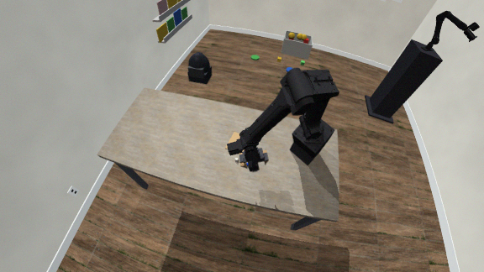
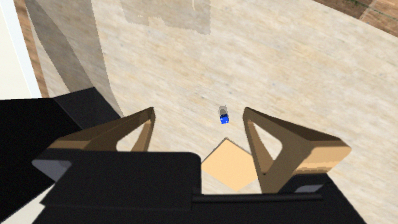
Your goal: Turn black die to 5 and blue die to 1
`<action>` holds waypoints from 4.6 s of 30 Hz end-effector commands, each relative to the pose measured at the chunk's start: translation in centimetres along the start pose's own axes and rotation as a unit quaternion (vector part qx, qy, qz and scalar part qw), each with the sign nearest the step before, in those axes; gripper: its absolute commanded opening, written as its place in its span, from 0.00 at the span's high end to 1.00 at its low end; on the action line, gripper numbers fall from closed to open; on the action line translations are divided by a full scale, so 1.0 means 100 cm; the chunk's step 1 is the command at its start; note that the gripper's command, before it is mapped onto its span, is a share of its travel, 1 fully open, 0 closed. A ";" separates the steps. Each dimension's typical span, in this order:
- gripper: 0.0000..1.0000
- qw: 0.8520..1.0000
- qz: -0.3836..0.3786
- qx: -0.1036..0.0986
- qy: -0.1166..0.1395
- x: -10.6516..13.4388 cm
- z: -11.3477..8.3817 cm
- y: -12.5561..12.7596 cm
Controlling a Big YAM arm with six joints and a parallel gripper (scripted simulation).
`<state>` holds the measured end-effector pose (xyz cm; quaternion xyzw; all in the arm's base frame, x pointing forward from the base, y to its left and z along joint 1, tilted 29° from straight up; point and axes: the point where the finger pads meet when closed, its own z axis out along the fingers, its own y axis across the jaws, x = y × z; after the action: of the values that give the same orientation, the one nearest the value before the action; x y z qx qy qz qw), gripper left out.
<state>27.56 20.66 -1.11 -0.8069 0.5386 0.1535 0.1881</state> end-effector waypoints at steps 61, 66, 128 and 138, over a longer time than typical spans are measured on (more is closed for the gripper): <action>0.00 0.935 0.314 0.161 0.043 0.280 -0.033 0.061; 0.00 0.921 0.354 0.159 0.034 0.280 -0.022 0.059; 0.69 0.443 0.880 0.147 -0.084 0.285 0.031 0.047; 0.69 0.446 0.879 0.147 -0.084 0.285 0.031 0.047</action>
<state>32.89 -2.75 -17.88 0.1597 0.9559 0.2250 0.1006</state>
